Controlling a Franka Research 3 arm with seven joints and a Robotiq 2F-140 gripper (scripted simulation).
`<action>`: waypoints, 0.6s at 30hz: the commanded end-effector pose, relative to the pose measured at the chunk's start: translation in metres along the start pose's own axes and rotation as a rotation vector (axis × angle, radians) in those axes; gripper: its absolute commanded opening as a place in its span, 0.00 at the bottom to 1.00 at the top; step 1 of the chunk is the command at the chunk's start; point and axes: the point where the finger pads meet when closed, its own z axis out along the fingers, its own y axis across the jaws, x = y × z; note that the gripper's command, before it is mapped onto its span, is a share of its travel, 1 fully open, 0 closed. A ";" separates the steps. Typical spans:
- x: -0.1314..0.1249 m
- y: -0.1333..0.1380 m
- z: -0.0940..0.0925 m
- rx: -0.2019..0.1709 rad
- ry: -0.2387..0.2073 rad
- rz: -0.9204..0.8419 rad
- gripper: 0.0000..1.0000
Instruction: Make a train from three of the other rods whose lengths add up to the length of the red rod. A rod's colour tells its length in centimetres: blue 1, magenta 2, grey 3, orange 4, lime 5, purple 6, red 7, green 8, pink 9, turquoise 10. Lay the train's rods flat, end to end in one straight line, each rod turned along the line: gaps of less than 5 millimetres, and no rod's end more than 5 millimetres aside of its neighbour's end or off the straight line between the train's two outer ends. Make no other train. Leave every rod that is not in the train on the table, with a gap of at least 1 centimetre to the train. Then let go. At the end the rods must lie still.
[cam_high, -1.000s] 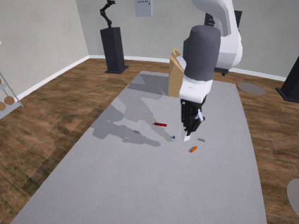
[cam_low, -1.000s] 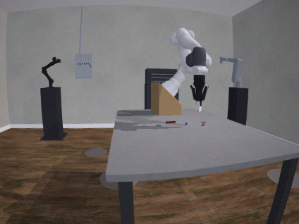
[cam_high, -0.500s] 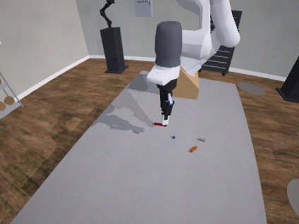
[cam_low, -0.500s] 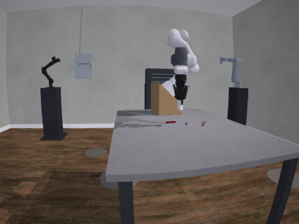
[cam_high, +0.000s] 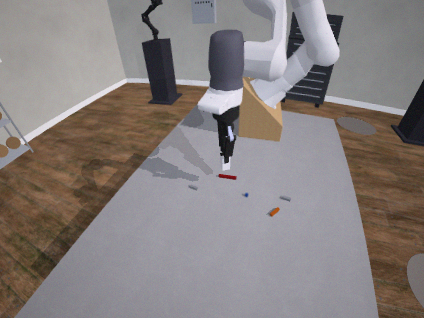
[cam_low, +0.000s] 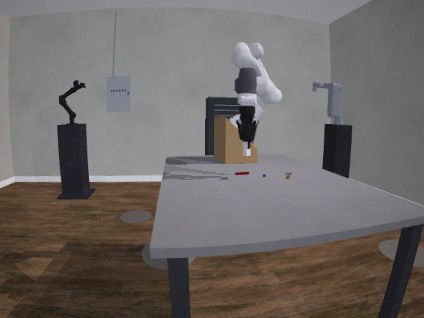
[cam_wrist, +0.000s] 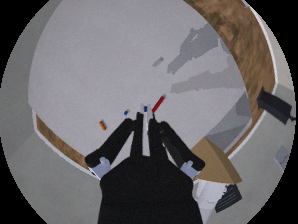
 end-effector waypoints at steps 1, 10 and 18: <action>-0.002 0.001 0.001 -0.003 -0.003 -0.022 0.03; -0.001 0.000 0.011 -0.001 -0.002 -0.022 0.03; -0.001 0.000 0.041 -0.001 -0.002 -0.022 0.03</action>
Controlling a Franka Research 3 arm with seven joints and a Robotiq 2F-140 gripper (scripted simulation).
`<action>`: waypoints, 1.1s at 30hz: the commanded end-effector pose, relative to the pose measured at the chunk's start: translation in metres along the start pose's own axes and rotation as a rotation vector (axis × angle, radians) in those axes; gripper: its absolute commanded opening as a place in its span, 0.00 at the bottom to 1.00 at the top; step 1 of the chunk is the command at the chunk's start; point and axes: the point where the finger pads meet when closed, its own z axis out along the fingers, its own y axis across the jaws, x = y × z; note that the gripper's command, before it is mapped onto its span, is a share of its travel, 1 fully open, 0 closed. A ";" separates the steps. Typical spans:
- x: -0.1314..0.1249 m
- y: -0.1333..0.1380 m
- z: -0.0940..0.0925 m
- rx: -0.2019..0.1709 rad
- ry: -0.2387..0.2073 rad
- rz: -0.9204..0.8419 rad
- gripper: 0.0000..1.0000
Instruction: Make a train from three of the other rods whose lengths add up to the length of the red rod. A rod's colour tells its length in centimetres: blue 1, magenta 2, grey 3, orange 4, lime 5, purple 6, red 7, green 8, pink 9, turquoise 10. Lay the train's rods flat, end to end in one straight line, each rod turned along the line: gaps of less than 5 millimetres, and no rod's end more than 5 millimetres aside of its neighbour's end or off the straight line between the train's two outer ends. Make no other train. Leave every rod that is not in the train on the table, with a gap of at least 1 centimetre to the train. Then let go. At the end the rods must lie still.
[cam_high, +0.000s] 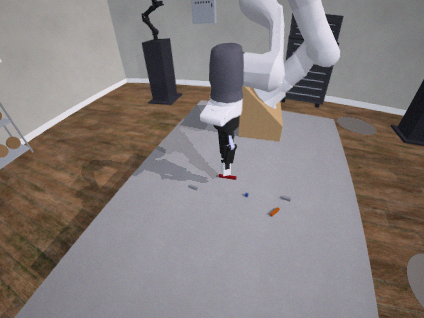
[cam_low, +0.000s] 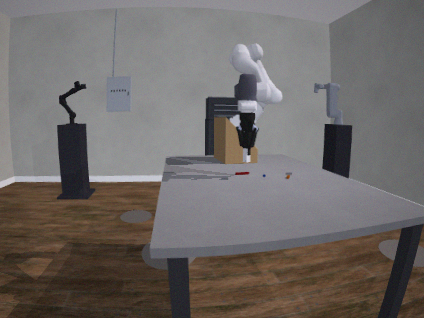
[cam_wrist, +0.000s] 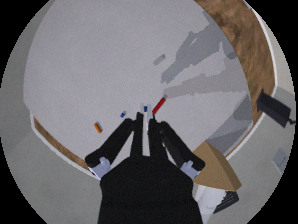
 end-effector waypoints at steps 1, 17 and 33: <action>0.004 -0.003 0.014 0.009 0.010 0.003 0.03; 0.005 -0.005 0.056 0.009 0.010 0.003 0.03; 0.005 -0.005 0.057 0.009 0.010 0.003 0.03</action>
